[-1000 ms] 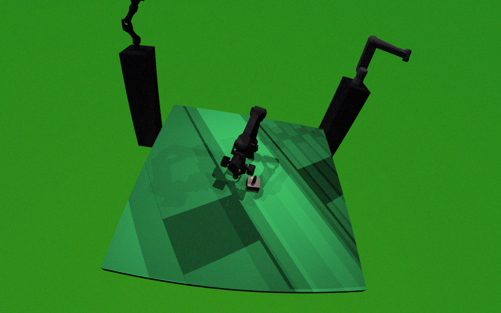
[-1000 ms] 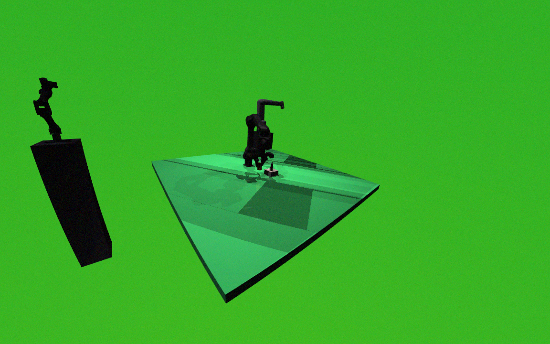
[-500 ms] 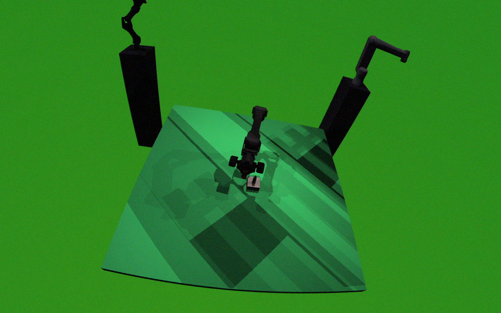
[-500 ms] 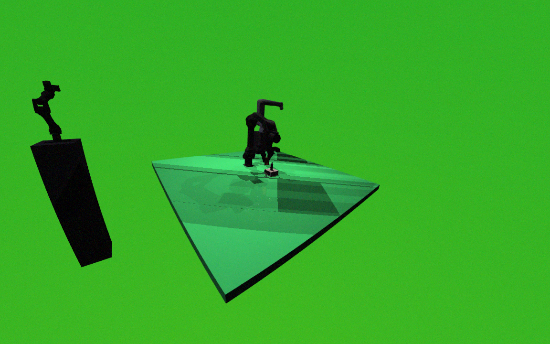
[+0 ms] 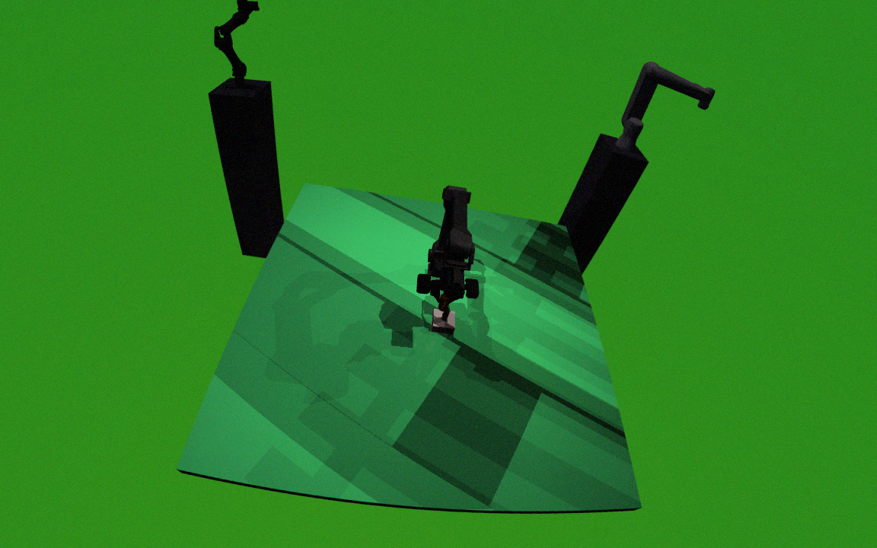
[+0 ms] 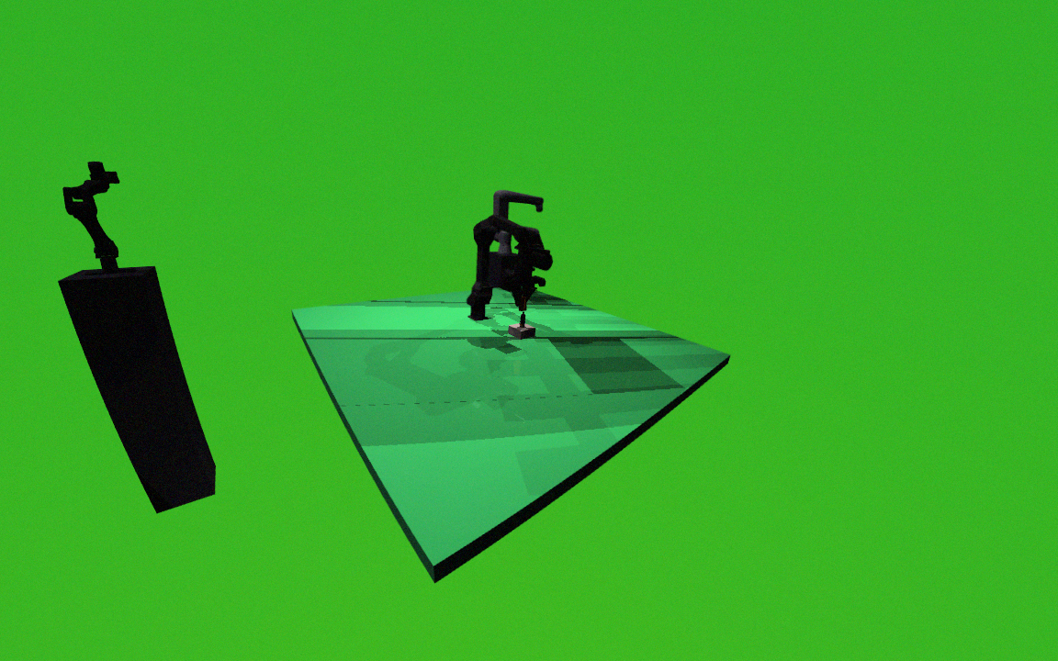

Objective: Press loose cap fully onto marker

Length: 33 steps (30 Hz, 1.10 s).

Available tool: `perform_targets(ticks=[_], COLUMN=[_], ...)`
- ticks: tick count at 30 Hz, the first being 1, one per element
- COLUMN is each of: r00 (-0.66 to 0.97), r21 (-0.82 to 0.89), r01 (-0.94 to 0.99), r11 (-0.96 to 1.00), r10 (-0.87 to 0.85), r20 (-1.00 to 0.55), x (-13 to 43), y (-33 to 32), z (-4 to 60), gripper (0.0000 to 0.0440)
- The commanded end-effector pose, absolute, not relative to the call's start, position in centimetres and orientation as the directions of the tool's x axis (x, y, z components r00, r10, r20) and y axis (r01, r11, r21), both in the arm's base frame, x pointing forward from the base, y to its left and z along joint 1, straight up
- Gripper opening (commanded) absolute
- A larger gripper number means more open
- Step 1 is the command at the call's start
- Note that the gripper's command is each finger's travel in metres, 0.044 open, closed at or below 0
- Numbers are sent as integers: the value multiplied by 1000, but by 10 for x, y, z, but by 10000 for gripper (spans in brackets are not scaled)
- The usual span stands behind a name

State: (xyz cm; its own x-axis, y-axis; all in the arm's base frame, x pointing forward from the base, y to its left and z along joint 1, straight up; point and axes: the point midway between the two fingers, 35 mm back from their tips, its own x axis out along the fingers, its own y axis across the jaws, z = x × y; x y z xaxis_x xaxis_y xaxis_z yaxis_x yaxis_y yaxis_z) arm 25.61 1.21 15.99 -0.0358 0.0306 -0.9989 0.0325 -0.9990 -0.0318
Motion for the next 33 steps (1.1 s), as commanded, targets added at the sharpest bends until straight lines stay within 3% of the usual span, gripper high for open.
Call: perform_targets(ticks=[1,33], r00=[-48,-120], r21=[-39,-28], r01=[67,116], r11=[-997,-993], r10=[35,14], r20=[-998,-993], x=[253,246], y=[23,31], z=[163,124], gripper=[0,0])
